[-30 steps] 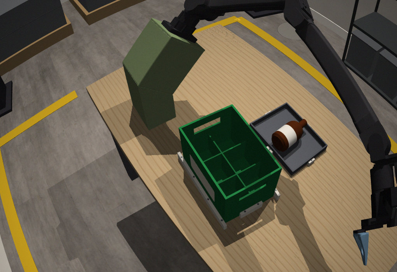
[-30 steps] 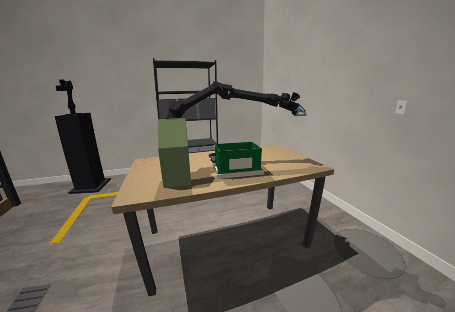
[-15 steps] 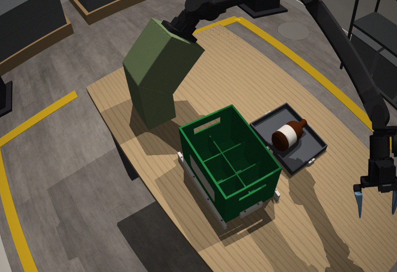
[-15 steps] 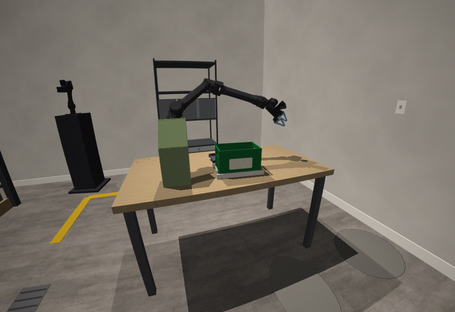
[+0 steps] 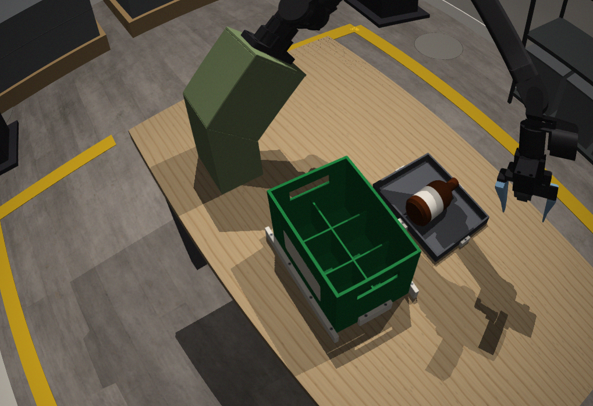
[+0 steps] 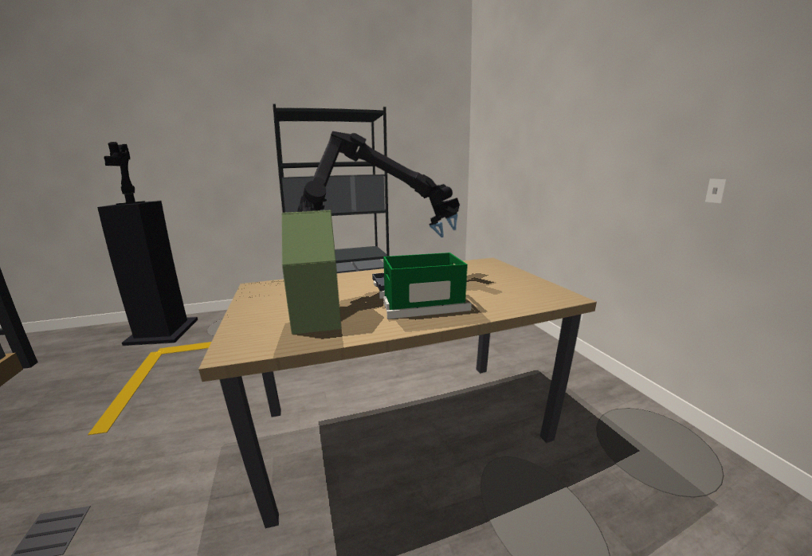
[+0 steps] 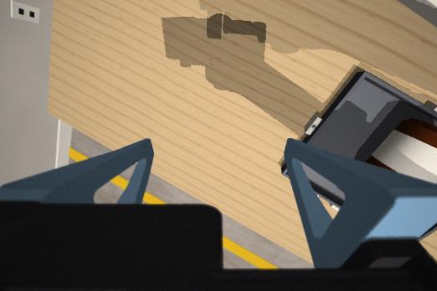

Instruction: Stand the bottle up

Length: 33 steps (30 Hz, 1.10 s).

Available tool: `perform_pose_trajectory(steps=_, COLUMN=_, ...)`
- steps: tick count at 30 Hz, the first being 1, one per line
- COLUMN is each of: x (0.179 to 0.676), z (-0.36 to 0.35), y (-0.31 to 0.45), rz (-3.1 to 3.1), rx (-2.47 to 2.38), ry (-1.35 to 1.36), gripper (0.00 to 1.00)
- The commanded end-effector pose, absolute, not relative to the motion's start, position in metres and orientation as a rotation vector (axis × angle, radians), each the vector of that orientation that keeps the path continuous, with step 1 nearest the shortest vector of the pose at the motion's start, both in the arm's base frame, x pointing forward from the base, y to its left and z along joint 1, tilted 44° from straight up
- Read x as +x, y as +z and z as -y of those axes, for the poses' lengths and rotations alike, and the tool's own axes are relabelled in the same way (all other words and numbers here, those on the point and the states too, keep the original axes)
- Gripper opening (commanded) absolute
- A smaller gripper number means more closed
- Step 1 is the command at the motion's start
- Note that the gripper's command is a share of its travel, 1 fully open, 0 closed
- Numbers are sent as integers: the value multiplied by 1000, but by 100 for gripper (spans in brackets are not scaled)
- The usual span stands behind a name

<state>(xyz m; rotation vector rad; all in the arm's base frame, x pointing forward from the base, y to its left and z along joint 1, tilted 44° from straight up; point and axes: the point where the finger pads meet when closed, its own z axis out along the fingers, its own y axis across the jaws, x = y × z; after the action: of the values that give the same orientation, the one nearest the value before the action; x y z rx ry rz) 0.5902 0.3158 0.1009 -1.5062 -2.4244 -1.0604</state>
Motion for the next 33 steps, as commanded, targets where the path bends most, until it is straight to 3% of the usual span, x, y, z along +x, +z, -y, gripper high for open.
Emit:
perform_pose_trajectory(steps=1, x=514, z=-319, y=106, rz=2228, rx=-1584, ry=-950, gripper=100)
perform_pose_trajectory(steps=6, x=409, z=-326, y=108, rz=2051, rx=-1558, ry=-821, gripper=100)
perform_pose_trajectory(steps=10, x=365, z=-324, y=107, rz=1976, rx=-1550, ry=-753, gripper=100)
perform_pose_trajectory(steps=20, x=360, z=-310, y=98, rz=1921, rx=-1594, ry=-715, gripper=100)
perform_pose_trajectory(steps=21, x=360, z=-310, y=98, rz=1921, rx=-1594, ry=-714, gripper=0)
perform_pose_trajectory(steps=33, x=362, z=-311, y=100, rz=1928, rx=-1588, ry=-724, gripper=0)
